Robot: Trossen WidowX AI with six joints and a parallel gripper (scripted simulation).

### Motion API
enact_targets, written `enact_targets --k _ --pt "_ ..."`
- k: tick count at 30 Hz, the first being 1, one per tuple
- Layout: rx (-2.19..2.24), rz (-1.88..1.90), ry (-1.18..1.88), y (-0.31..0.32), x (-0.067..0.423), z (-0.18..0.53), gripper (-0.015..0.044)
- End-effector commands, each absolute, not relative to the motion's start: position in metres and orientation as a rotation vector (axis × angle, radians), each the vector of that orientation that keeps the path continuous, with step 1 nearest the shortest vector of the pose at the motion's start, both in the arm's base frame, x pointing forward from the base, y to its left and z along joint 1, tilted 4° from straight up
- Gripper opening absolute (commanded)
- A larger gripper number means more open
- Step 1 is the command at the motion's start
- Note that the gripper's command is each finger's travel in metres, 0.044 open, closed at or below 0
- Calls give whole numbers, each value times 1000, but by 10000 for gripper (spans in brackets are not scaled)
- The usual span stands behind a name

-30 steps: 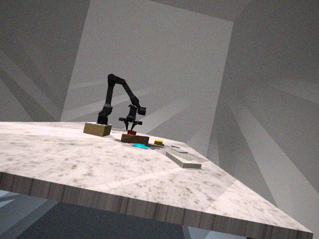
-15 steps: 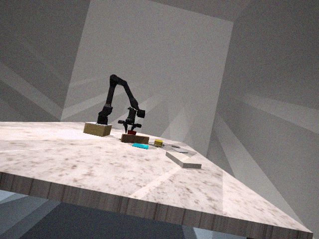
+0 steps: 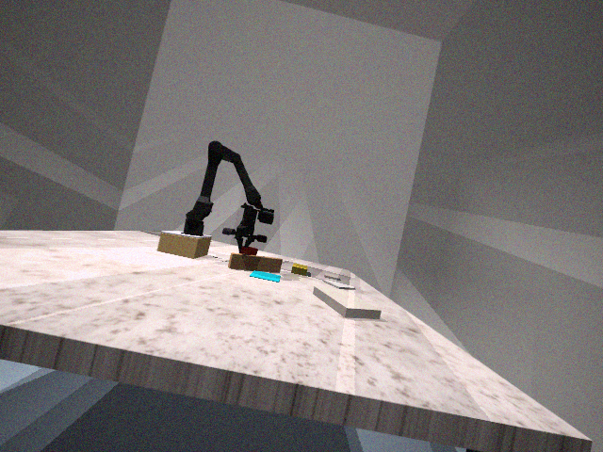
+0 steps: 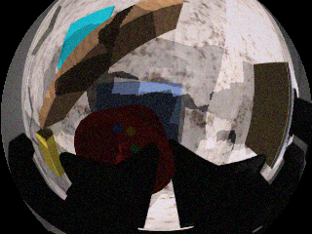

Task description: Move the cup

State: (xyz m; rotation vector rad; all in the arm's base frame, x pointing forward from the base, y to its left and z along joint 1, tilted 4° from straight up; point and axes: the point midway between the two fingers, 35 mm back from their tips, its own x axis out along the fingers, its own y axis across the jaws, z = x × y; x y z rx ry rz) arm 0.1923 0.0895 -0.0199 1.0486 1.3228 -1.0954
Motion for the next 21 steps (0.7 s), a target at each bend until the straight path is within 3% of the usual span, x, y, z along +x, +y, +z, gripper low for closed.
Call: enact_targets --k 1,21 --pt "1049 -1094 1322 90 193 -20 16" --pt "1053 -1098 1323 91 198 29 0"
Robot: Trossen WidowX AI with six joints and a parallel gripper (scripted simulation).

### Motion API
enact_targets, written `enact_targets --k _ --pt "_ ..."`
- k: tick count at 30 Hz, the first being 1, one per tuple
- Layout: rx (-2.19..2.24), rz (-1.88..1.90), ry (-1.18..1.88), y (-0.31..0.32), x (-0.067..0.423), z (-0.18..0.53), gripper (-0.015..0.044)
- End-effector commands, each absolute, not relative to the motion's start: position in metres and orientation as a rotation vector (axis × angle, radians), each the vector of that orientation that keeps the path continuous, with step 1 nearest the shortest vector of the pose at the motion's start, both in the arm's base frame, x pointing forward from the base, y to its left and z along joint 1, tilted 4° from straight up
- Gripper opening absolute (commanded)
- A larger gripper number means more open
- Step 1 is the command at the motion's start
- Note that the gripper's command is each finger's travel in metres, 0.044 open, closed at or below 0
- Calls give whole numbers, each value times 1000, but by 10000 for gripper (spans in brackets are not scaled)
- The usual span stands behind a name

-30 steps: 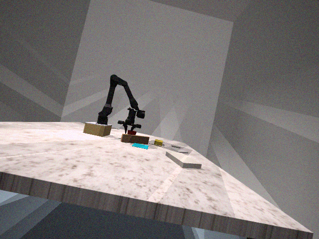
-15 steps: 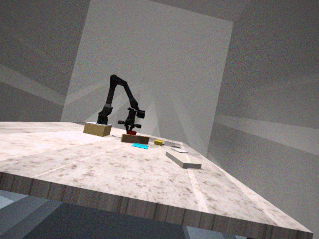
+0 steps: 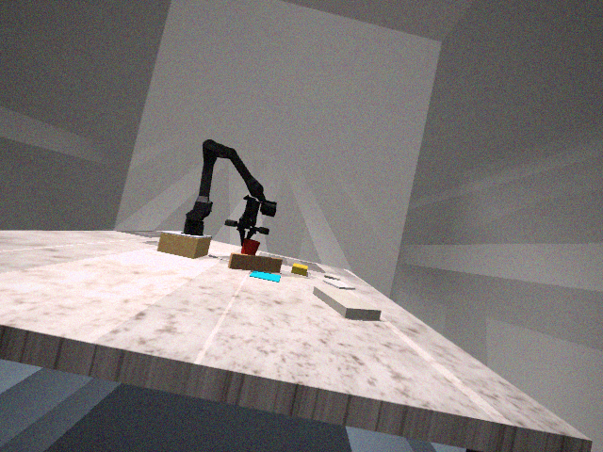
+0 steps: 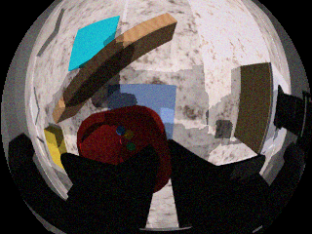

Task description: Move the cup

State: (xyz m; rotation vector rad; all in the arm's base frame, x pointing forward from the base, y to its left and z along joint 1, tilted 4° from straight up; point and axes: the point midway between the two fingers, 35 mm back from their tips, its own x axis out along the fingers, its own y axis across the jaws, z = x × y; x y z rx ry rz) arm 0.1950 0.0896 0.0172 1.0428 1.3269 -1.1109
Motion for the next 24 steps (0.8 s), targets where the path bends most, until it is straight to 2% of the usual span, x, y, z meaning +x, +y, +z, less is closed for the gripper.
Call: enact_targets --k 1,10,24 --pt "1053 -1099 1323 91 198 33 0" --pt "1054 -1101 1324 88 196 62 0" --pt "1053 -1113 1322 85 193 61 0"
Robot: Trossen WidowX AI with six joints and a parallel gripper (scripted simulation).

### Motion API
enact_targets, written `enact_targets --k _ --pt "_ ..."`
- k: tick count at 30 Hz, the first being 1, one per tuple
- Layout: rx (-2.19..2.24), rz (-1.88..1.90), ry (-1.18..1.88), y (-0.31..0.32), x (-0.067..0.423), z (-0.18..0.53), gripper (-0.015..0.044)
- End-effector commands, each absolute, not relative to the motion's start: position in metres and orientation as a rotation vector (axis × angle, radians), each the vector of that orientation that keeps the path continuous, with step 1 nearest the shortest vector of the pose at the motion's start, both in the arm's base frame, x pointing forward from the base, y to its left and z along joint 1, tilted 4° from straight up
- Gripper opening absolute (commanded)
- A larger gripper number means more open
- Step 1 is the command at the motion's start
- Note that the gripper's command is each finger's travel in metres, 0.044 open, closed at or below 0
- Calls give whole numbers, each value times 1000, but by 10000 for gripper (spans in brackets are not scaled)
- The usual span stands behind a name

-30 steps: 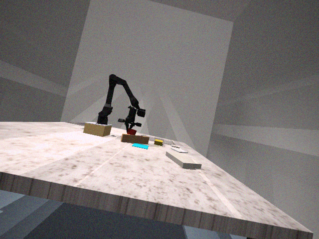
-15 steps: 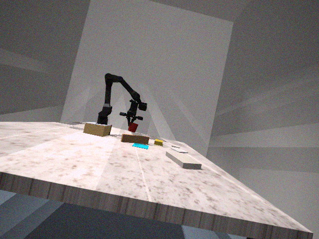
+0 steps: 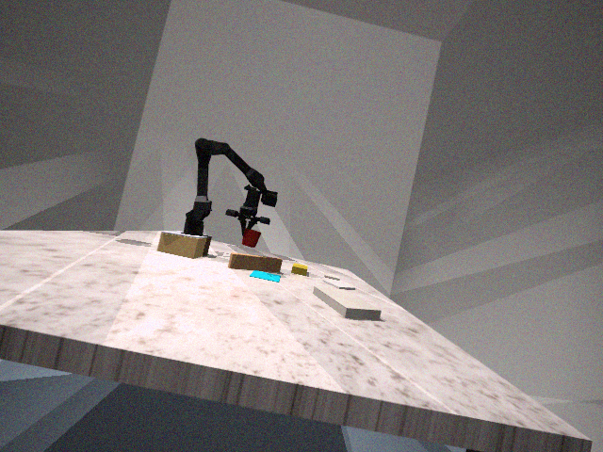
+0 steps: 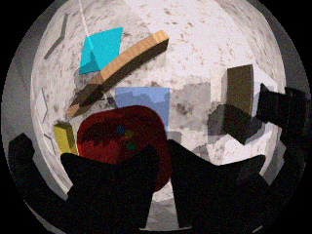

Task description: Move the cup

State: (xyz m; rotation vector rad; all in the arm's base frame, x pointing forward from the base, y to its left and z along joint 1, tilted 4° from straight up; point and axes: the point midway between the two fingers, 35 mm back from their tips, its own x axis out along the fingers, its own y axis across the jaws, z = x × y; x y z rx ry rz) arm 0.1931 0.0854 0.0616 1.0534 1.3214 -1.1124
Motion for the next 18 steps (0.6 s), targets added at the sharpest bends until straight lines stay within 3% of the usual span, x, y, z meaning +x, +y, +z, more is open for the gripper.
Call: enact_targets --k 1,18 --pt "1053 -1113 1322 85 193 61 0" --pt "1053 -1111 1322 82 198 61 0"
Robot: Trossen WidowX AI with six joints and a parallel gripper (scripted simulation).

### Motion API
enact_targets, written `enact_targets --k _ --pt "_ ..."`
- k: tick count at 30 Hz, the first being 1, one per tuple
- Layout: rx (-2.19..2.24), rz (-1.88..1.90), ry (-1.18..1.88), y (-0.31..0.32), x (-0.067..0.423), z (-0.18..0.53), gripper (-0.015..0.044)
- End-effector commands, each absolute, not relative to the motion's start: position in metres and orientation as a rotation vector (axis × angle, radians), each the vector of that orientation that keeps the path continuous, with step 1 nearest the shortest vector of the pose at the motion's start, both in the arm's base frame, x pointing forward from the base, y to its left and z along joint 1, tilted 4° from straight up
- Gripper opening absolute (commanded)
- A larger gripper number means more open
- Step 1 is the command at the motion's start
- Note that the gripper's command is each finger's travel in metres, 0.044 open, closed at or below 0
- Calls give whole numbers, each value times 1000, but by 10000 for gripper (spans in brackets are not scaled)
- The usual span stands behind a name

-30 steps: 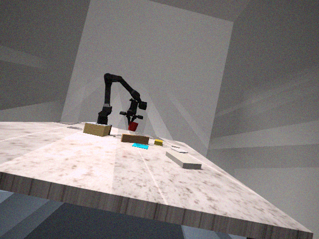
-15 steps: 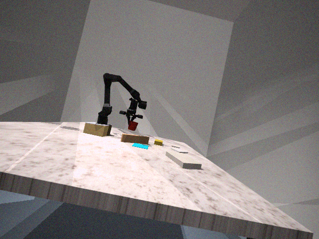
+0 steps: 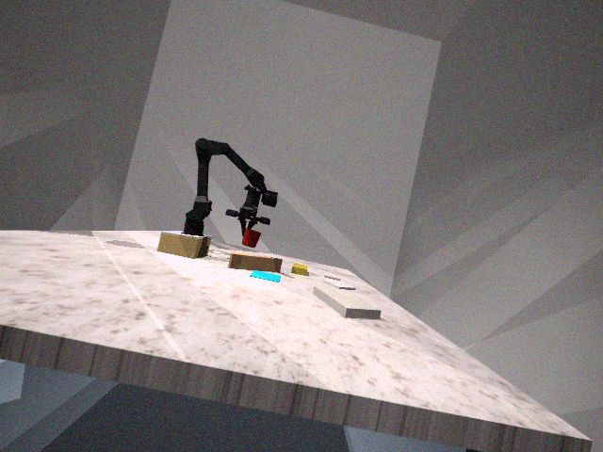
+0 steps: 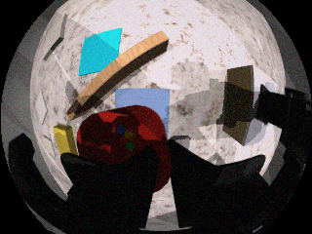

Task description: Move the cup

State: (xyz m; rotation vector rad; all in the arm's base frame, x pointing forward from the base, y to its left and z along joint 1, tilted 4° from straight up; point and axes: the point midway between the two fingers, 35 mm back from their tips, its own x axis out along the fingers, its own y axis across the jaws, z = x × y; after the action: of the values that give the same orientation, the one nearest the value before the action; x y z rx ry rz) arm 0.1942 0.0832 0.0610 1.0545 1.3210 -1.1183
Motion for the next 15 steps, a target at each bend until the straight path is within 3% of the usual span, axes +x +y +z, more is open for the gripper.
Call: enact_targets --k 1,15 --pt "1053 -1110 1322 80 199 61 0" --pt "1053 -1104 1320 62 217 61 0"
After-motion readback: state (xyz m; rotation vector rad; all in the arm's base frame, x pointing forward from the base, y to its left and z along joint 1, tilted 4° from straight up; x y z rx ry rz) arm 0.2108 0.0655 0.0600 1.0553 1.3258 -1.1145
